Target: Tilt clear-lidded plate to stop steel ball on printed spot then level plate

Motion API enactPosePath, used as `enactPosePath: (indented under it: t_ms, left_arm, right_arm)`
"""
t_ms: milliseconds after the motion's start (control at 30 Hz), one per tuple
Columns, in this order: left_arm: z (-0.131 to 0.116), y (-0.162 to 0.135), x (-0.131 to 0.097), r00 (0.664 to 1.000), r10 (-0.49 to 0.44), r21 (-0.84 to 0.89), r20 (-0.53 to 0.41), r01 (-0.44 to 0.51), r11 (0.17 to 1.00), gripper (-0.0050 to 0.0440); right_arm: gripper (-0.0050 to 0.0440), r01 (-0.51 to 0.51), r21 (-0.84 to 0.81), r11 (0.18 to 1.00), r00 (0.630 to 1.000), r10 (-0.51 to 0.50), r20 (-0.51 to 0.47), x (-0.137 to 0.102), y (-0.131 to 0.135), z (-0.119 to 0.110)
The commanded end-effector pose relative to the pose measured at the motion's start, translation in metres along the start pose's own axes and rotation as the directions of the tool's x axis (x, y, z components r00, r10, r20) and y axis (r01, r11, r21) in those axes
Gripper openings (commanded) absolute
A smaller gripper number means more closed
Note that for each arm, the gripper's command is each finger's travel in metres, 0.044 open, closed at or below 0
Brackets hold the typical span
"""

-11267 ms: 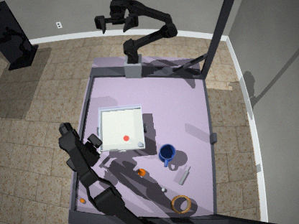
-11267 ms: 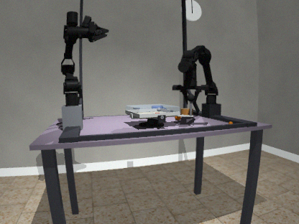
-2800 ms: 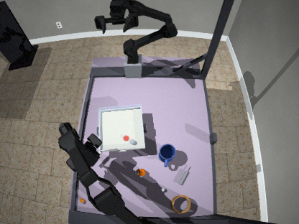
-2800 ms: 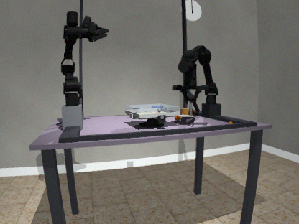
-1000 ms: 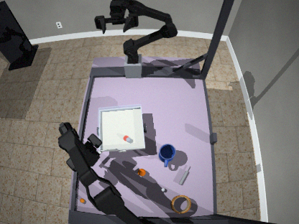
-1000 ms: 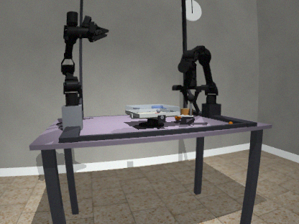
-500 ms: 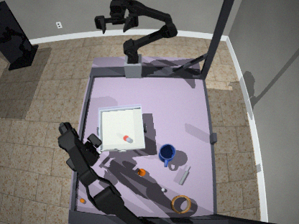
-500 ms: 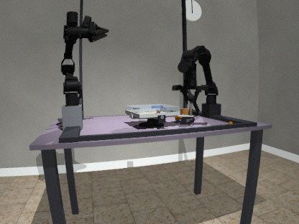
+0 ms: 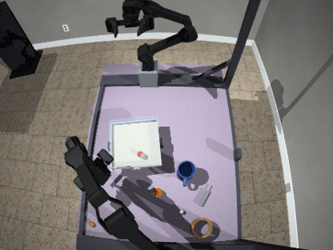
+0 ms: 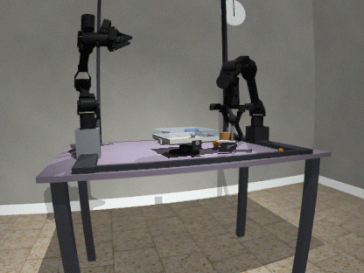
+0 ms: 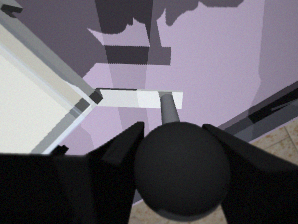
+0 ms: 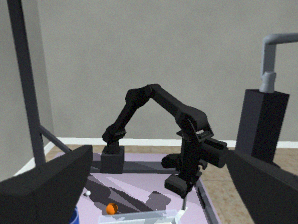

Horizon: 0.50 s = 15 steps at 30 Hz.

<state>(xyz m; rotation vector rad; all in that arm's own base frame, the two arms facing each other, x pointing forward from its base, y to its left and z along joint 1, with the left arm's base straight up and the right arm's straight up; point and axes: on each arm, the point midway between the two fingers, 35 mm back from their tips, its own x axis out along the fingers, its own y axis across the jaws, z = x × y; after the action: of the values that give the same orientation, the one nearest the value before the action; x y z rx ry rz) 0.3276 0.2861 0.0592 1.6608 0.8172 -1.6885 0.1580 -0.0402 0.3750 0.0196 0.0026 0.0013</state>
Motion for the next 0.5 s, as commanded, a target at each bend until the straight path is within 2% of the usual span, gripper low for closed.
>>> enactPosePath:
  t_ms: [0,100,133,467]
  left_arm:
    - [-0.01,0.005,-0.013,0.998,0.014,0.005,-0.055,-0.013,1.0,-0.005]
    - [-0.008,0.003,-0.008,0.999,0.012,0.007,-0.045,-0.011,1.0,-0.005]
    - [-0.004,0.004,-0.019,0.998,0.015,0.005,-0.064,-0.015,1.0,-0.005]
    - [0.001,0.005,-0.019,0.998,0.015,0.002,-0.061,-0.015,1.0,-0.005]
  right_arm:
    - [0.04,-0.003,-0.02,1.0,1.0,0.003,0.003,0.0,0.001,0.006]
    - [0.04,-0.003,-0.02,1.0,1.0,0.003,0.003,0.0,0.001,0.006]
    - [0.04,-0.003,-0.02,1.0,1.0,0.003,0.003,0.0,0.001,0.006]
    - [0.04,-0.003,-0.02,1.0,1.0,0.003,0.003,0.0,0.001,0.006]
